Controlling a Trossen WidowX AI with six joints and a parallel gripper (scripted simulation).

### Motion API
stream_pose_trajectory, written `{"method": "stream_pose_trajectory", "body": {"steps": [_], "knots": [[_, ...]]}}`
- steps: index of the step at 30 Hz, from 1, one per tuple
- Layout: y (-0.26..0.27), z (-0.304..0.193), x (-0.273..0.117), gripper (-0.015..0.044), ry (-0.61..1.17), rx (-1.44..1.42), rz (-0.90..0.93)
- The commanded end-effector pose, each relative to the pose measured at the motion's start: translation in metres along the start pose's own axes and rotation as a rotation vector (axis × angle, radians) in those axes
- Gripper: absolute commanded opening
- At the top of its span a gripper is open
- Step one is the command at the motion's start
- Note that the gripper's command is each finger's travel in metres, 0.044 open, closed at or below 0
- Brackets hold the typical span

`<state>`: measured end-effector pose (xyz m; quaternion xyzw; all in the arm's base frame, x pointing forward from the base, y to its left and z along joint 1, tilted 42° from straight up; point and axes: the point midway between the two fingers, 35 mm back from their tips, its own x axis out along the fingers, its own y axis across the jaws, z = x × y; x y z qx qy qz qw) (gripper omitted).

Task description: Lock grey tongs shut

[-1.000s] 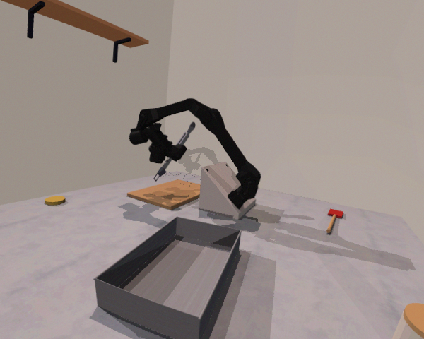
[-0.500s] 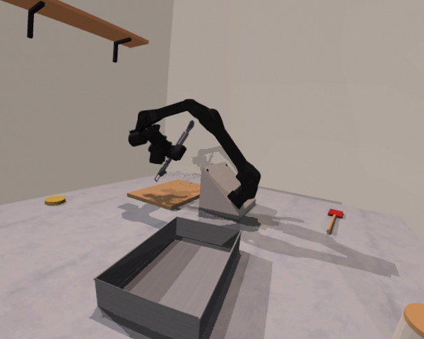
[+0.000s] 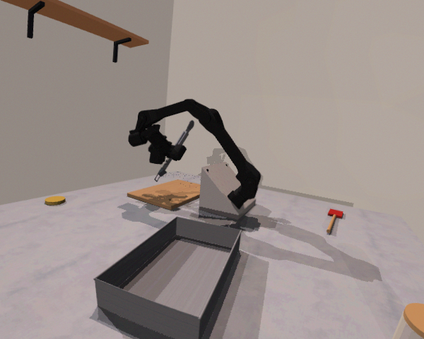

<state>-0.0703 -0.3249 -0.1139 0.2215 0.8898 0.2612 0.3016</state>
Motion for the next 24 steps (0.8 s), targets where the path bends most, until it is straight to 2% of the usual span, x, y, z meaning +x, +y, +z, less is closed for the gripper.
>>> {"method": "stream_pose_trajectory", "body": {"steps": [1, 7, 10, 24], "knots": [[0.0, -0.001, 0.0, -0.015, 0.009, 0.0, 0.0], [0.0, -0.001, 0.0, -0.015, 0.002, 0.001, 0.002], [0.001, -0.002, 0.004, -0.015, -0.061, 0.007, 0.023], [0.002, -0.018, 0.016, -0.015, -0.663, 0.067, 0.117]]}}
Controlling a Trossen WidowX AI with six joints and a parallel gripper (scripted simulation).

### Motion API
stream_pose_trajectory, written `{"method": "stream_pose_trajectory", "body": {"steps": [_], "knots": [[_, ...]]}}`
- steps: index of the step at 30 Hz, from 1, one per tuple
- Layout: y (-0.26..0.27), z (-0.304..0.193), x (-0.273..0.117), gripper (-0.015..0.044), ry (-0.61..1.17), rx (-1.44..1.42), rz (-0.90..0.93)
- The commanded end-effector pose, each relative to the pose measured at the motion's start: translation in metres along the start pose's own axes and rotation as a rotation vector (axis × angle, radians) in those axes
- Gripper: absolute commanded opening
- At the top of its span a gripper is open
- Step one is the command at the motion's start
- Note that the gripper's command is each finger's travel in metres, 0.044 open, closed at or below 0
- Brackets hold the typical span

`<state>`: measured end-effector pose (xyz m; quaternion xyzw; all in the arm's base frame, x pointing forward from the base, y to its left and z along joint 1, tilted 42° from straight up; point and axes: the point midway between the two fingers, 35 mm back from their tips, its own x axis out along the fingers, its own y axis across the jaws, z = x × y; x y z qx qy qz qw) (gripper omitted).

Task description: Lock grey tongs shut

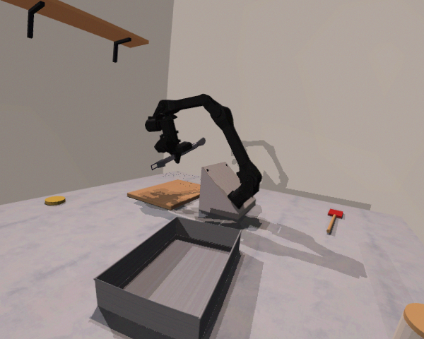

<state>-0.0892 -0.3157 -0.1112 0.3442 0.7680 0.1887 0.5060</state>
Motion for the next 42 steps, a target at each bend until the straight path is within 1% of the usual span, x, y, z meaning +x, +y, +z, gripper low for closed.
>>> {"method": "stream_pose_trajectory", "body": {"steps": [1, 5, 7, 19, 42], "knots": [[-0.003, -0.007, -0.006, -0.015, -0.167, 0.01, -0.007], [-0.006, -0.014, -0.012, -0.015, -0.335, 0.018, -0.018], [-0.006, -0.015, -0.014, -0.015, -0.364, 0.02, -0.022], [-0.007, -0.014, -0.011, -0.015, -0.364, 0.02, -0.022], [-0.013, -0.001, 0.023, -0.015, -0.364, 0.02, -0.022]]}}
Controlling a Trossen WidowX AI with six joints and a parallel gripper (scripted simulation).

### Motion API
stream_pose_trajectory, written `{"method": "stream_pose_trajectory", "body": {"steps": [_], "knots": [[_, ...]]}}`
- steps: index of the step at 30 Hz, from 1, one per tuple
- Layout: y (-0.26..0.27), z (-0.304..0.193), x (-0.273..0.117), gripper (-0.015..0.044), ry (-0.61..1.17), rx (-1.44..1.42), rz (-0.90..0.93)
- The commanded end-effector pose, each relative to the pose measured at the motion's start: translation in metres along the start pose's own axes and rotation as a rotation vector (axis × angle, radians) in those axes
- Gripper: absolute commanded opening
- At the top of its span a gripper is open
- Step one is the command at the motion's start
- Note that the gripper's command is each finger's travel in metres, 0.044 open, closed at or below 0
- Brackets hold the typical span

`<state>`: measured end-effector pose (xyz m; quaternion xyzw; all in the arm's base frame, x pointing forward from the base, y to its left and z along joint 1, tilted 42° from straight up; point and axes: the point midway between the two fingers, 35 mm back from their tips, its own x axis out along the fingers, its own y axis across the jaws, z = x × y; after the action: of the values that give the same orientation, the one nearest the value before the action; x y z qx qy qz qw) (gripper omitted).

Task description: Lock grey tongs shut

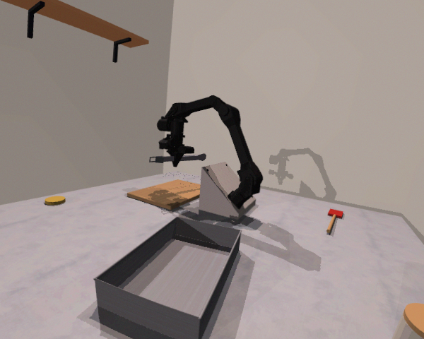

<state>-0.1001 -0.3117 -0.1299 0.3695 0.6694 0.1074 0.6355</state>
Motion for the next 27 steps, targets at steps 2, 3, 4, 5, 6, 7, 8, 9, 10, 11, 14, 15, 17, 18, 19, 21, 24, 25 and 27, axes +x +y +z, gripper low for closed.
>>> {"method": "stream_pose_trajectory", "body": {"steps": [2, 3, 4, 5, 6, 7, 8, 9, 10, 11, 14, 15, 17, 18, 19, 21, 24, 25, 27], "knots": [[0.0, 0.0, 0.009, -0.015, 0.002, -0.004, 0.003], [0.0, 0.0, 0.011, -0.015, 0.002, -0.004, 0.003], [0.0, 0.0, 0.013, -0.015, 0.002, -0.004, 0.003], [0.0, 0.0, 0.014, -0.015, 0.002, -0.004, 0.003], [0.0, 0.0, 0.016, -0.015, 0.003, -0.004, 0.004], [0.0, 0.0, 0.017, -0.015, 0.003, -0.004, 0.004], [0.0, -0.001, 0.019, -0.015, 0.003, -0.004, 0.004], [0.0, -0.001, 0.021, -0.015, 0.003, -0.004, 0.004], [0.0, -0.001, 0.022, -0.015, 0.003, -0.004, 0.004], [0.0, -0.001, 0.024, -0.015, 0.003, -0.004, 0.004], [0.0, -0.001, 0.029, -0.015, 0.003, -0.004, 0.004], [0.0, -0.001, 0.031, -0.015, 0.003, -0.004, 0.004], [0.0, -0.001, 0.034, -0.015, 0.003, -0.004, 0.004], [0.0, -0.001, 0.036, -0.015, 0.003, -0.004, 0.004], [0.0, -0.001, 0.037, -0.015, 0.003, -0.004, 0.004], [0.0, -0.001, 0.041, -0.015, 0.003, -0.004, 0.004], [0.001, -0.001, 0.045, -0.015, 0.003, -0.004, 0.004], [0.001, -0.001, 0.047, -0.015, 0.003, -0.004, 0.004], [0.001, -0.001, 0.05, -0.015, 0.003, -0.004, 0.004]]}}
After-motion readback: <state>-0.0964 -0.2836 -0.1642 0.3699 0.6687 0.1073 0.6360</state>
